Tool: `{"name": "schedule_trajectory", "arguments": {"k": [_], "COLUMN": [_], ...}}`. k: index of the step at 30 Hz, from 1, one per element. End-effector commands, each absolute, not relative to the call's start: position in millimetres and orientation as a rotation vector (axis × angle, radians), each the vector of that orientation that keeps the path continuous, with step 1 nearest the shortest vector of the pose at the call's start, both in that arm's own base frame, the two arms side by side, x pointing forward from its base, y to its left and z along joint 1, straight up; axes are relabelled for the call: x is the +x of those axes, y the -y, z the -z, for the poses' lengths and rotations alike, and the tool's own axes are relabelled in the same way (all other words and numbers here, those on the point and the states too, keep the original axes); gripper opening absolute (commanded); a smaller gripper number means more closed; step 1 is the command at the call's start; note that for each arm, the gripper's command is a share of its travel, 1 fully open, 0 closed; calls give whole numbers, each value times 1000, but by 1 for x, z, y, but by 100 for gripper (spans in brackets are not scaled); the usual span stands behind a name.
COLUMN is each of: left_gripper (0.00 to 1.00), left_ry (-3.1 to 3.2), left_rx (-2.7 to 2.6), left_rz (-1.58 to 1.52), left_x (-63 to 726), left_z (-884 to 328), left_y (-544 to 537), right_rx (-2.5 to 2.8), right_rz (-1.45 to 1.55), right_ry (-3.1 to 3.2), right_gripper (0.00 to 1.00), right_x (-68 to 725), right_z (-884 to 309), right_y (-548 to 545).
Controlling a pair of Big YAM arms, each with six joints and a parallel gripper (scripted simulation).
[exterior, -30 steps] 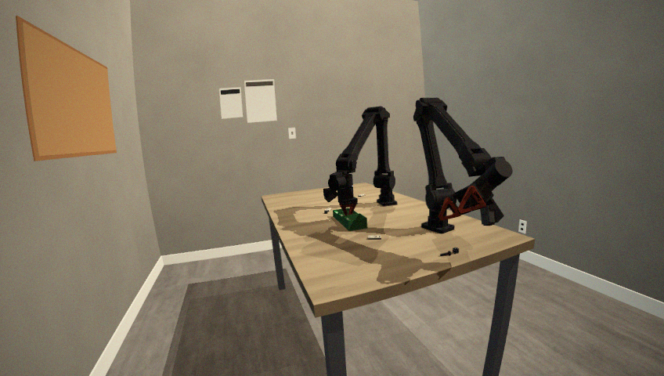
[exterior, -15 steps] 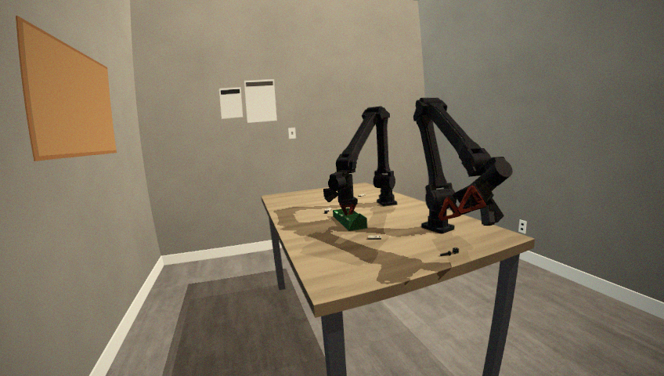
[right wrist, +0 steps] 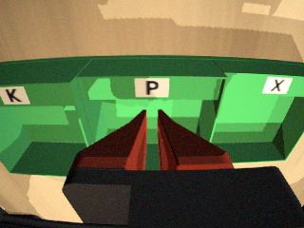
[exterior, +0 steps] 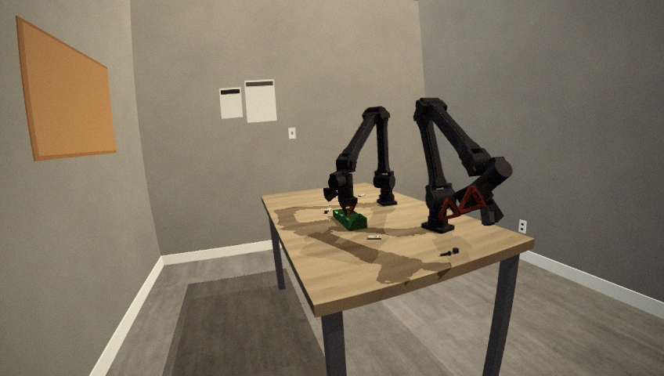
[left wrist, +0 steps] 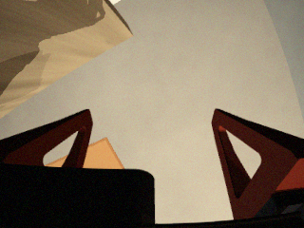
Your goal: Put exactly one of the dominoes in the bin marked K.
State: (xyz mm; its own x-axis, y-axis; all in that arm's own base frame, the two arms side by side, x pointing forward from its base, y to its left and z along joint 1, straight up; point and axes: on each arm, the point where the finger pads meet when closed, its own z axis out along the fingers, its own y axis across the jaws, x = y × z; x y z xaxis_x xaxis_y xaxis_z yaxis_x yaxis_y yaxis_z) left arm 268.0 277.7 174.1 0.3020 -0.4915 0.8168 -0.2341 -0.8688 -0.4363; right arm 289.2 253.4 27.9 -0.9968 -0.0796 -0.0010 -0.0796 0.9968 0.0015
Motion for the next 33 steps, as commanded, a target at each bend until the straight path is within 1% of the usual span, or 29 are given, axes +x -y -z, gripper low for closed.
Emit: {"name": "schedule_trajectory", "arguments": {"k": [1,18,26,29,33], "left_gripper": [100,100,100,100,100], "left_ry": [-655,-655,-655,-655,-655], "left_rx": [-2317,-2317,-2317,-2317,-2317], "left_rz": [1585,1585,1585,1585,1585], "left_x": [265,265,265,265,265], "left_z": [-181,-181,-181,-181,-181], "left_y": [-286,-286,-286,-286,-286], "right_rx": [-129,-129,-128,-131,-130], "right_rz": [-37,-31,-62,25,10], "right_ry": [-3108,-3113,-3087,-3157,-3146], "right_gripper": [9,9,9,9,9], "right_x": [307,300,307,288,292], "right_z": [-44,-66,-111,-79,-80], "right_y": [-265,-260,-266,-249,-252]}}
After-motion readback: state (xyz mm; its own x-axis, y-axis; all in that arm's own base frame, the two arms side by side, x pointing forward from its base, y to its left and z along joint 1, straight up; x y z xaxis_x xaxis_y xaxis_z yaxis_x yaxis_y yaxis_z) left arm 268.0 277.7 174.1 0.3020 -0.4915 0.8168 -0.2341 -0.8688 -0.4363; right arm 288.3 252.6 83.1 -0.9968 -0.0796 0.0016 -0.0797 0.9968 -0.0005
